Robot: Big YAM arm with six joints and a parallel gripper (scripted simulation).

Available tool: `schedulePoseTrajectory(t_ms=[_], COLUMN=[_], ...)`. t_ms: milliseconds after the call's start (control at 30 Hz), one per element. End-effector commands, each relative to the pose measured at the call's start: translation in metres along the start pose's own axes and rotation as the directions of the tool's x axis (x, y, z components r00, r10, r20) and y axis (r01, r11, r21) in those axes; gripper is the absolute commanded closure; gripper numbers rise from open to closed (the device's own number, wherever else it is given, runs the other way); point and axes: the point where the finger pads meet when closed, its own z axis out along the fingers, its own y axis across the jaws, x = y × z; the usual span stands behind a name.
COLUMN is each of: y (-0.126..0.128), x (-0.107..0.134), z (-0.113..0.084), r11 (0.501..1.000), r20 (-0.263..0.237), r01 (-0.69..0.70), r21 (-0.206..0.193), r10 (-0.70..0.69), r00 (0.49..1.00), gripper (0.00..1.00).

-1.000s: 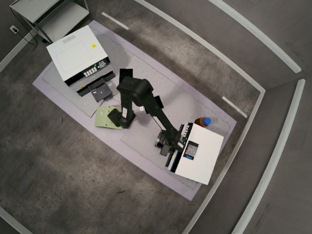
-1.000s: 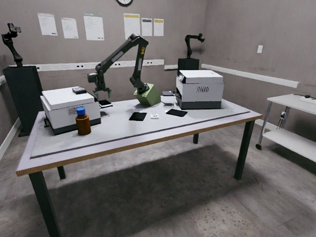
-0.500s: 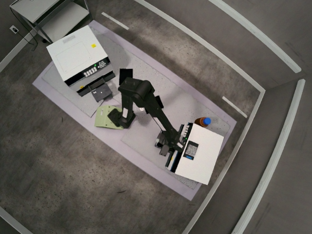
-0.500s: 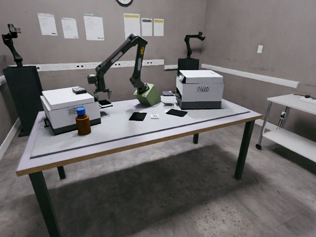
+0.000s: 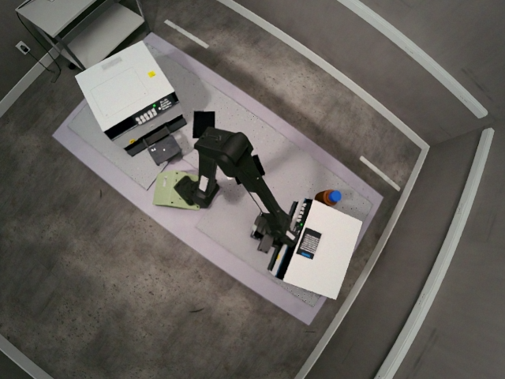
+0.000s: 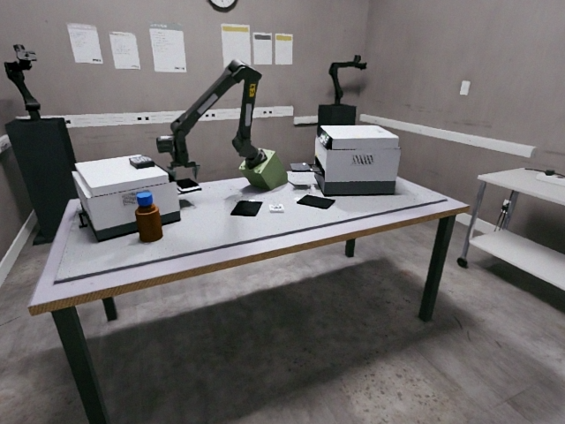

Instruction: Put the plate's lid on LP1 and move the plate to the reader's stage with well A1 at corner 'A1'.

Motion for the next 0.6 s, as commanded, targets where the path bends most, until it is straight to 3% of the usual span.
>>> schedulePoseTrajectory(t_ms=[0,567], y=[0.0093,0.0167], x=[0.0031,0.005], z=[-0.0066,-0.0163], r11=[1.0,0.999], r20=[0.001,0.005], r01=[0.001,0.01], r21=[-0.019,-0.043], r10=[-0.001,-0.01], r00=[1.0,1.0], gripper=[0.0,0.0])
